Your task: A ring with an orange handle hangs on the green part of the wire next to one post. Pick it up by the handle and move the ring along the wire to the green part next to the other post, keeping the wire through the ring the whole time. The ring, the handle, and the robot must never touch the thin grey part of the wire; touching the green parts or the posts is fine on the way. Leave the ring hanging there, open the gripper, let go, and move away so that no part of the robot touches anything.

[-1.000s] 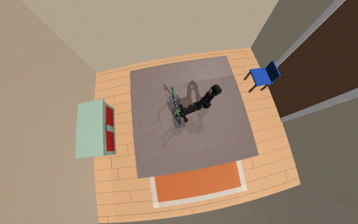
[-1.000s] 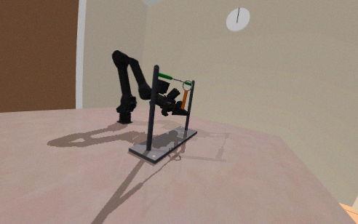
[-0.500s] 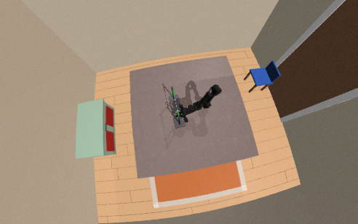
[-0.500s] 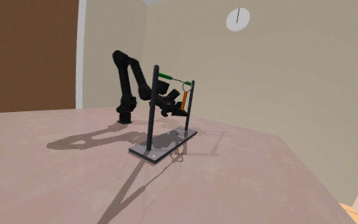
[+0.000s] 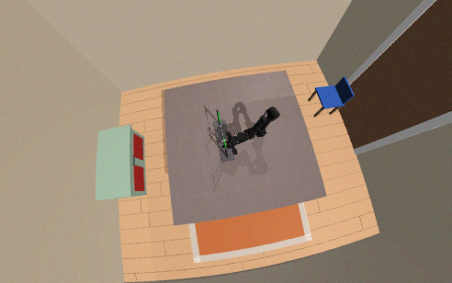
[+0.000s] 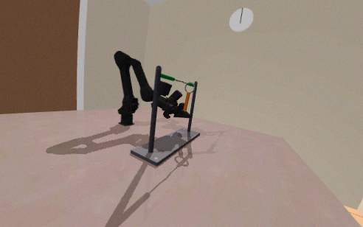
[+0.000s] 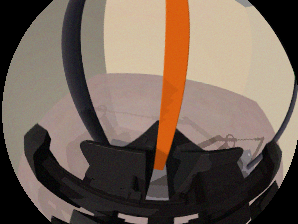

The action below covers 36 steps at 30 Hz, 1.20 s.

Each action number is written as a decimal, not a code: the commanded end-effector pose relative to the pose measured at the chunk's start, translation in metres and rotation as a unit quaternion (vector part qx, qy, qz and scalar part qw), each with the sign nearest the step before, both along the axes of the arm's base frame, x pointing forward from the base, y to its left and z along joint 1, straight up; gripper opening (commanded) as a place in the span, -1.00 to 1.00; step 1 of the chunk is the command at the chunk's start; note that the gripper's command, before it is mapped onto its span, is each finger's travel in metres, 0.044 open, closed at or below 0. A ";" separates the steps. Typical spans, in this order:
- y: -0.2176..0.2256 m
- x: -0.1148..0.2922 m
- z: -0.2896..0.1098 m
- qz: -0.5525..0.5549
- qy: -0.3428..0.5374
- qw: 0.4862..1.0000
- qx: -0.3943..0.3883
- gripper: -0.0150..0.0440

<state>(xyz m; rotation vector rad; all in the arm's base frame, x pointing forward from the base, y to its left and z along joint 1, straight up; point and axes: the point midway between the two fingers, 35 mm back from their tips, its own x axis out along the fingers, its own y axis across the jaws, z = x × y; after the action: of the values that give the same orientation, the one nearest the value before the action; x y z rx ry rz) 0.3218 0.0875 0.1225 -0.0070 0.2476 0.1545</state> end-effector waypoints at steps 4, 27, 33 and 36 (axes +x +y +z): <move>0.000 0.000 0.000 0.000 0.000 1.000 0.000 -0.20; -0.005 -0.034 0.011 -0.002 0.002 1.000 0.001 0.05; -0.007 -0.044 0.012 -0.003 0.002 1.000 0.001 0.05; -0.008 -0.048 0.012 -0.003 0.002 1.000 0.001 0.05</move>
<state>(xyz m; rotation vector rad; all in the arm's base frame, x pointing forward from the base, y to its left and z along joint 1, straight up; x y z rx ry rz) 0.2796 0.0817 0.1386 -0.0039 0.2408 0.1547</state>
